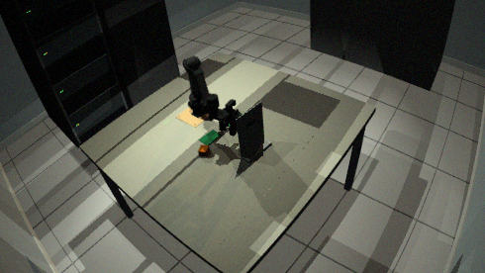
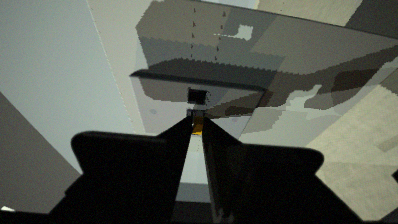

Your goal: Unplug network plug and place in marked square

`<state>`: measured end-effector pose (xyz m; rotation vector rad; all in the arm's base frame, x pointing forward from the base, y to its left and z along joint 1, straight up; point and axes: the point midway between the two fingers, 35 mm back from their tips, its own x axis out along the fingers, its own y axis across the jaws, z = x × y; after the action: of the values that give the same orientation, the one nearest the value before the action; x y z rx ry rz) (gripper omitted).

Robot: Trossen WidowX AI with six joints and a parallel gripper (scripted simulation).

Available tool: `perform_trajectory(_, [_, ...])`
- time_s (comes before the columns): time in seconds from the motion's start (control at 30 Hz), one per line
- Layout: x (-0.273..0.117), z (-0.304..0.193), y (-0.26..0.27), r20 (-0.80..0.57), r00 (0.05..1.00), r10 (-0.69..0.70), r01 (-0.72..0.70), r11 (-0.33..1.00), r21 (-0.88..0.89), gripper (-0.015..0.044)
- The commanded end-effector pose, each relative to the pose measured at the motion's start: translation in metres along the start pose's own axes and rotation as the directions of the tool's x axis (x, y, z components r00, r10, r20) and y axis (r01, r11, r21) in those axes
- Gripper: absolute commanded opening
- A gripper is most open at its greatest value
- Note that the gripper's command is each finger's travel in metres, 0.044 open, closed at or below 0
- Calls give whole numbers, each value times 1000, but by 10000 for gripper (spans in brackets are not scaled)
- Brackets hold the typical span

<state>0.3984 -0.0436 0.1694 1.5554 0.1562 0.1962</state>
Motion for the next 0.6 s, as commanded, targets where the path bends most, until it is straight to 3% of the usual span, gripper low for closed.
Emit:
perform_trajectory(0.0, [0,1,0,4,1000,-2,2,1000,4,23])
perform_trajectory(0.57, [-6,-2,-1,4,1000,-3,3,1000,4,0])
